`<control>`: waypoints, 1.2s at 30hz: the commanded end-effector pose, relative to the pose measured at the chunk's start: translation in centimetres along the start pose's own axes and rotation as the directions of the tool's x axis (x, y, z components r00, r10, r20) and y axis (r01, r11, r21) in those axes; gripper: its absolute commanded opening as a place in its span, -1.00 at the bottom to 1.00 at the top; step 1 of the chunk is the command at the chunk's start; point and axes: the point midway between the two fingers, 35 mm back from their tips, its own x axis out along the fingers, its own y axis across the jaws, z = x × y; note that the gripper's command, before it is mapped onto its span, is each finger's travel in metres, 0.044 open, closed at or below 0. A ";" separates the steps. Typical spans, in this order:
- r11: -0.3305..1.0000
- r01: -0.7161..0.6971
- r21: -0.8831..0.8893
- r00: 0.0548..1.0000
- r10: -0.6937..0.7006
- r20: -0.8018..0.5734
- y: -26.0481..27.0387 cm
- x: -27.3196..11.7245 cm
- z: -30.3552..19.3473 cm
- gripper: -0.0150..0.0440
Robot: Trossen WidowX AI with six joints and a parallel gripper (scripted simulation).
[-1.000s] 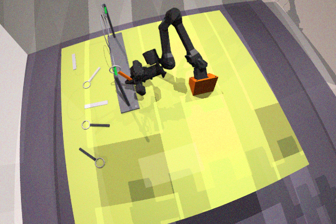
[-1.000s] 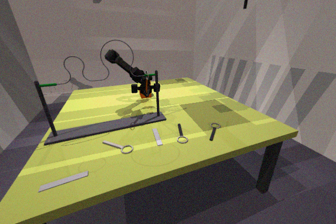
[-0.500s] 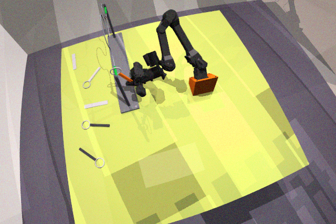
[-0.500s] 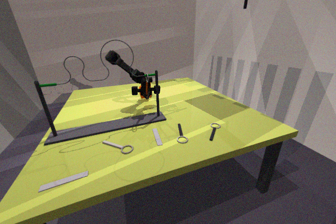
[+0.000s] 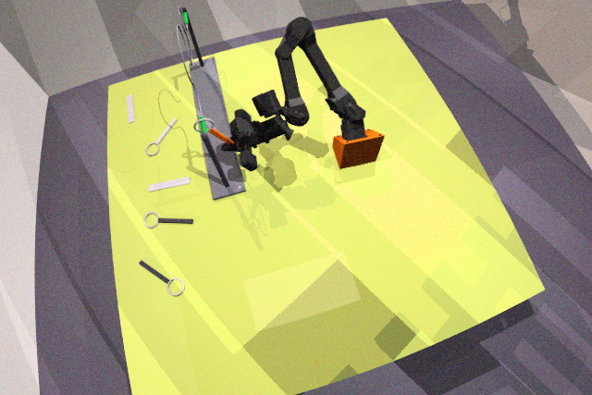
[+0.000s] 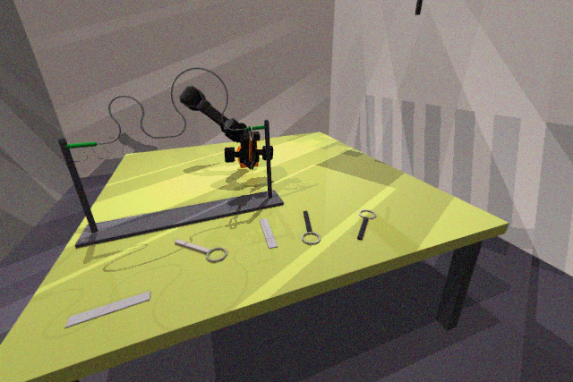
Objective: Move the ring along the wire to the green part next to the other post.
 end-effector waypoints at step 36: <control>1.000 -0.007 -0.005 1.000 0.007 -0.001 0.1 -5.0 -0.1 0.05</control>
